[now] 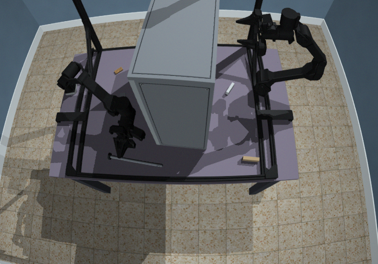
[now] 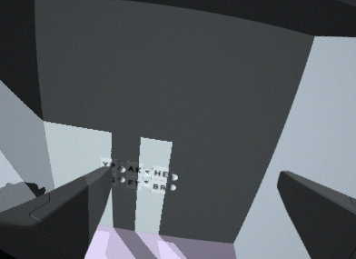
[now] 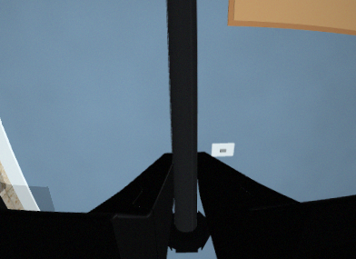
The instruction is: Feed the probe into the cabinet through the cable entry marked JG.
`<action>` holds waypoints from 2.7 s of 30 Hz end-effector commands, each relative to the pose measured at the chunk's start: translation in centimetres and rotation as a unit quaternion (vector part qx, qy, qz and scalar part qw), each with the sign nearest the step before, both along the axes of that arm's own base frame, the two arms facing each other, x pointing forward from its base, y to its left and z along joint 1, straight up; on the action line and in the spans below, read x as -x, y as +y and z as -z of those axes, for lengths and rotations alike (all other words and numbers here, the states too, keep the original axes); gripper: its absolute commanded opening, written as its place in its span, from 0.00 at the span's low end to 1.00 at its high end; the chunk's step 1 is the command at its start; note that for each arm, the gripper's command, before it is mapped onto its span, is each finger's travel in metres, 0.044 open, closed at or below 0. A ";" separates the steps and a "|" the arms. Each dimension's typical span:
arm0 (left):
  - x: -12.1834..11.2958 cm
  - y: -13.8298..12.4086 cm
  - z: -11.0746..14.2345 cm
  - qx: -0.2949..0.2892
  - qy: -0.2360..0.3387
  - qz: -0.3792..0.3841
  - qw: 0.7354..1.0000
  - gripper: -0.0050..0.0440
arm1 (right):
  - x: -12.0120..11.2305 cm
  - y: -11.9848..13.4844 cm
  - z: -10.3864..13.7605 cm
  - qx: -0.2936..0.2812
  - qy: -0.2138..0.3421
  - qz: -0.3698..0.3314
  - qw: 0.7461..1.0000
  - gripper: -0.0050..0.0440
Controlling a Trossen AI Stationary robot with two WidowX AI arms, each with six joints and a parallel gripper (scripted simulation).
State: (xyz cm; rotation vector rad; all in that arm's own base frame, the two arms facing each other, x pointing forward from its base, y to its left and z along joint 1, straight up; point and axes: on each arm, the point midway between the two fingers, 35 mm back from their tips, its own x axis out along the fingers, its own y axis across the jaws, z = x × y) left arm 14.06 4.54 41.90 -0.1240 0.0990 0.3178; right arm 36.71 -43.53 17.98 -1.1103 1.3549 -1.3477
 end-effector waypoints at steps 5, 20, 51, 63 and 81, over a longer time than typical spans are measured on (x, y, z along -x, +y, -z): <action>-2.6 5.6 -0.7 0.042 -0.008 -0.129 0.991 1.00 | 0.0 0.0 -0.1 0.002 -0.001 0.001 1.000 0.10; -0.3 22.1 0.1 0.120 -0.066 -0.408 0.903 1.00 | 0.0 0.0 -0.1 0.002 -0.001 0.001 1.000 0.10; 1.8 46.4 9.8 0.431 -0.294 -0.321 0.791 1.00 | 0.0 0.0 -0.1 0.002 -0.001 0.001 1.000 0.10; -2.4 49.2 15.0 0.520 -0.292 -0.184 0.781 1.00 | 0.0 0.0 -0.1 0.002 -0.001 0.001 1.000 0.10; -5.6 49.4 22.0 0.605 -0.252 -0.056 0.754 1.00 | 0.0 0.0 -0.1 0.002 -0.001 0.001 1.000 0.10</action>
